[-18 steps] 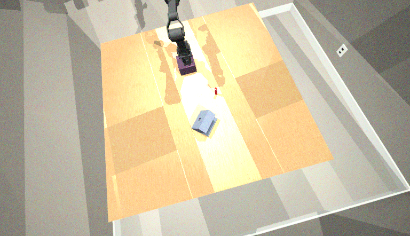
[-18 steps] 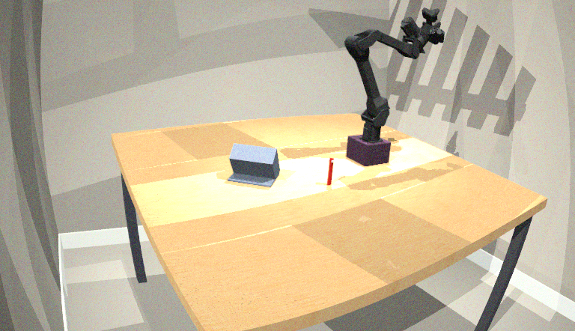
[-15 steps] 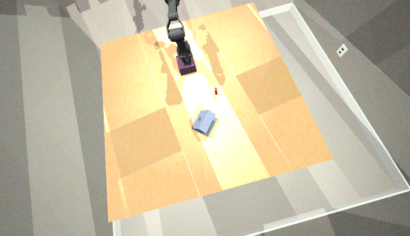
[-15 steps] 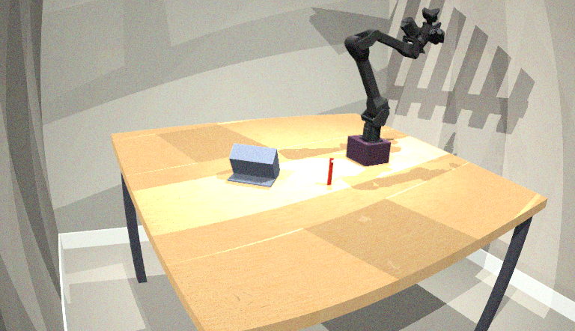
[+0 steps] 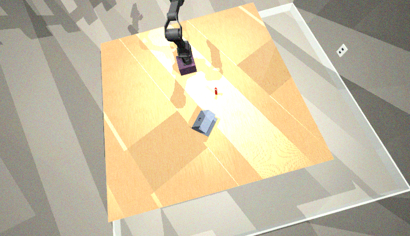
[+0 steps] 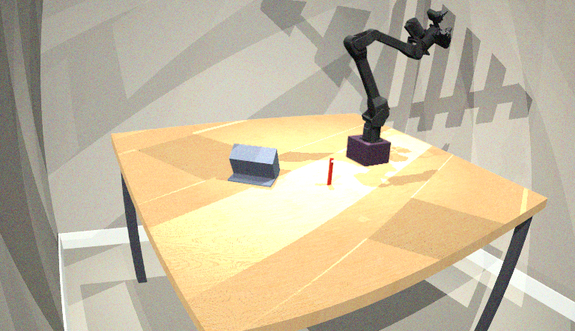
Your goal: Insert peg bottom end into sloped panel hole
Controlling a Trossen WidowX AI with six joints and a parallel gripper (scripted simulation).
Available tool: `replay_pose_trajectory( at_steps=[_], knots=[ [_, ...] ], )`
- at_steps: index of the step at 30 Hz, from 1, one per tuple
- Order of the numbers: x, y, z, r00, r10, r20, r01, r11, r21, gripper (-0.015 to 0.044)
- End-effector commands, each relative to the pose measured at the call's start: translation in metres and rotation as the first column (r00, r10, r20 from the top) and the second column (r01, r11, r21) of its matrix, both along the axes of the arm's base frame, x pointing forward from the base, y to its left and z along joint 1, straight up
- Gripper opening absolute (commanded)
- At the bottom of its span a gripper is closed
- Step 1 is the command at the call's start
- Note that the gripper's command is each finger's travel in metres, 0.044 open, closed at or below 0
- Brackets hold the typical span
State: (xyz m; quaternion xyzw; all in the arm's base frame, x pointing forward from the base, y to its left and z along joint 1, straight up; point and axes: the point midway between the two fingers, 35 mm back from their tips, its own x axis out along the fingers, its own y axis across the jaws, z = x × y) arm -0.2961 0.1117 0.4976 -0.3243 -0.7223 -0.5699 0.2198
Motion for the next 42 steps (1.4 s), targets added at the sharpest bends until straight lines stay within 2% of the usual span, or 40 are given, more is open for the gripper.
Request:
replay_pose_trajectory(
  at_steps=[1, 18, 31, 42],
  knots=[
    [-0.002, 0.016, -0.007, 0.996, -0.07, 0.045, 0.069, 0.997, 0.024, 0.044],
    [0.005, 0.096, -0.044, 0.879, -0.4, 0.26, 0.381, 0.917, 0.12, 0.044],
    [0.029, 0.155, -0.074, 0.695, -0.592, 0.408, 0.552, 0.803, 0.225, 0.044],
    [0.054, 0.197, -0.099, 0.511, -0.693, 0.508, 0.63, 0.704, 0.327, 0.044]
  ],
)
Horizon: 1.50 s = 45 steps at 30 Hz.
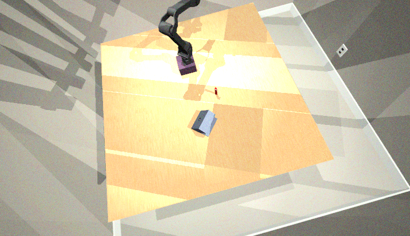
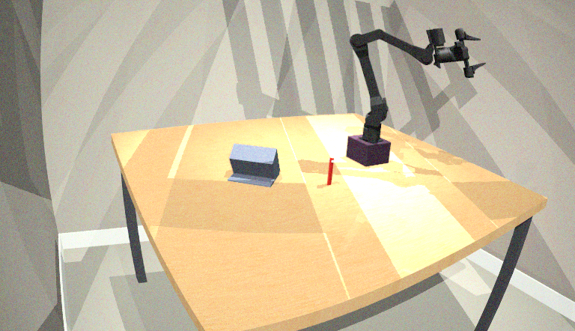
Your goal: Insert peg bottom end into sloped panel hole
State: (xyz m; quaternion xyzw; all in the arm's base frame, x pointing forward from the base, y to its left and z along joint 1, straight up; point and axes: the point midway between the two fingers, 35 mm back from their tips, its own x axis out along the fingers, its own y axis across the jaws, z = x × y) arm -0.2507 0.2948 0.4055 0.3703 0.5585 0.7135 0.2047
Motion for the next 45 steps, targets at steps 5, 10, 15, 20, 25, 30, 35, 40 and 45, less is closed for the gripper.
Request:
replay_pose_trajectory(
  at_steps=[5, 10, 15, 20, 25, 30, 35, 40, 45],
  knots=[
    [0.024, 0.033, -0.02, 0.983, -0.126, 0.131, 0.128, 0.992, -0.005, 0.044],
    [0.042, 0.052, -0.034, 0.958, -0.194, 0.211, 0.201, 0.98, -0.008, 0.044],
    [0.061, 0.068, -0.047, 0.924, -0.252, 0.288, 0.267, 0.964, -0.01, 0.044],
    [0.082, 0.083, -0.06, 0.881, -0.302, 0.363, 0.328, 0.945, -0.012, 0.044],
    [0.105, 0.096, -0.074, 0.833, -0.347, 0.43, 0.392, 0.92, -0.017, 0.044],
    [0.129, 0.107, -0.088, 0.78, -0.383, 0.495, 0.452, 0.892, -0.022, 0.044],
    [0.154, 0.116, -0.1, 0.722, -0.407, 0.559, 0.501, 0.865, -0.016, 0.044],
    [0.179, 0.122, -0.112, 0.661, -0.422, 0.62, 0.546, 0.838, -0.012, 0.044],
    [0.203, 0.125, -0.124, 0.588, -0.427, 0.687, 0.586, 0.81, 0.003, 0.044]
  ],
)
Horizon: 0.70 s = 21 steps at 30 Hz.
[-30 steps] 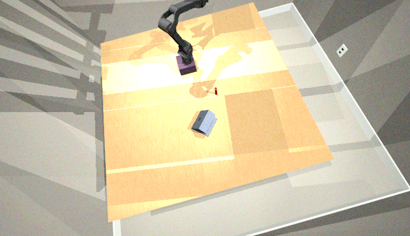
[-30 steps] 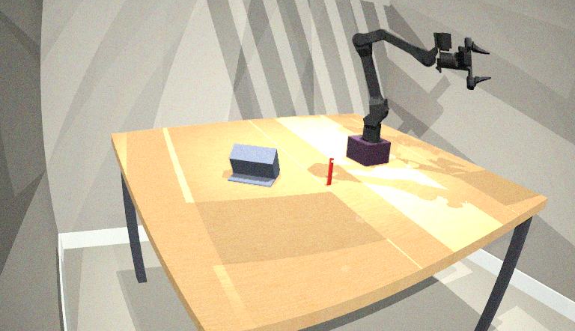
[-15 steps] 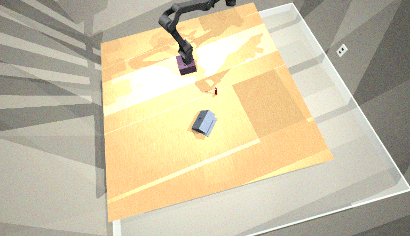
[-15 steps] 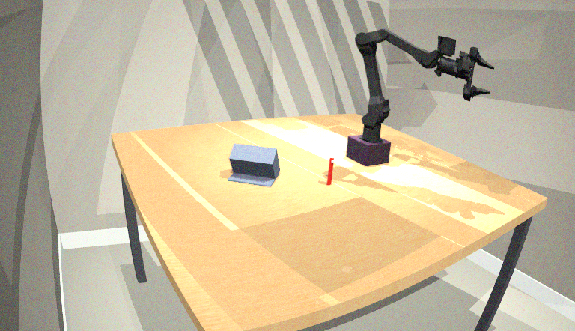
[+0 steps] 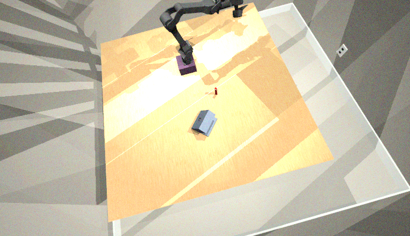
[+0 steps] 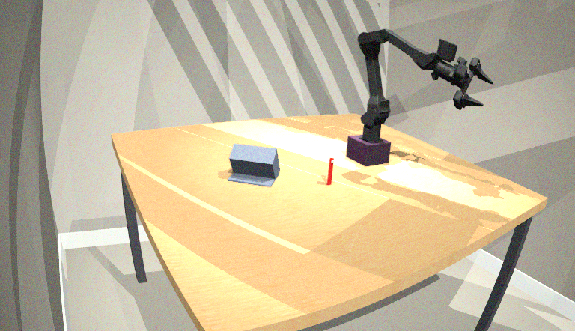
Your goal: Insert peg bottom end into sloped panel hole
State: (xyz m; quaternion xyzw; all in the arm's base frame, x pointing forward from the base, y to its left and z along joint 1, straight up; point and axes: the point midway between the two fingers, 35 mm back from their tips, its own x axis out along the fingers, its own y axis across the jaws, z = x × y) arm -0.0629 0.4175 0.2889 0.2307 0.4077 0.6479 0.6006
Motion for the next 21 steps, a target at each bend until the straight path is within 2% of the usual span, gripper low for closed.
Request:
replay_pose_trajectory(
  at_steps=[1, 21],
  knots=[
    [0.02, 0.003, -0.009, 0.997, -0.04, 0.068, 0.042, 0.999, -0.03, 0.044],
    [0.12, -0.003, -0.058, 0.947, -0.192, 0.259, 0.248, 0.947, -0.204, 0.044]
  ],
)
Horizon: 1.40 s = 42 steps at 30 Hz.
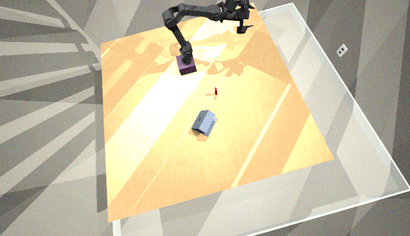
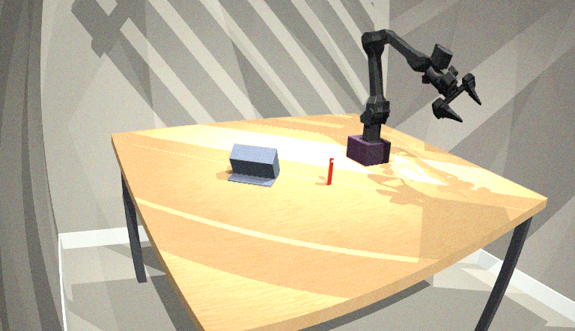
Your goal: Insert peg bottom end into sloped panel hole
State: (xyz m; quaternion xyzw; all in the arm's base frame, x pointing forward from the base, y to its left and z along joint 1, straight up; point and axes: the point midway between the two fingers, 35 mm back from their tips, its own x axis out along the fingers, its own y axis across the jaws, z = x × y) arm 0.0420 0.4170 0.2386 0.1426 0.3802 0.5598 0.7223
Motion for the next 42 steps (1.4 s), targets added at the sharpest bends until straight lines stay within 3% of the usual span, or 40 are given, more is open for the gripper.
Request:
replay_pose_trajectory(
  at_steps=[1, 22, 42],
  knots=[
    [0.02, -0.003, -0.01, 0.999, -0.026, 0.04, 0.028, 0.998, -0.052, 0.044],
    [0.119, -0.045, -0.065, 0.974, -0.091, 0.208, 0.16, 0.924, -0.348, 0.044],
    [0.192, -0.115, -0.109, 0.962, -0.074, 0.262, 0.222, 0.771, -0.597, 0.044]
  ],
)
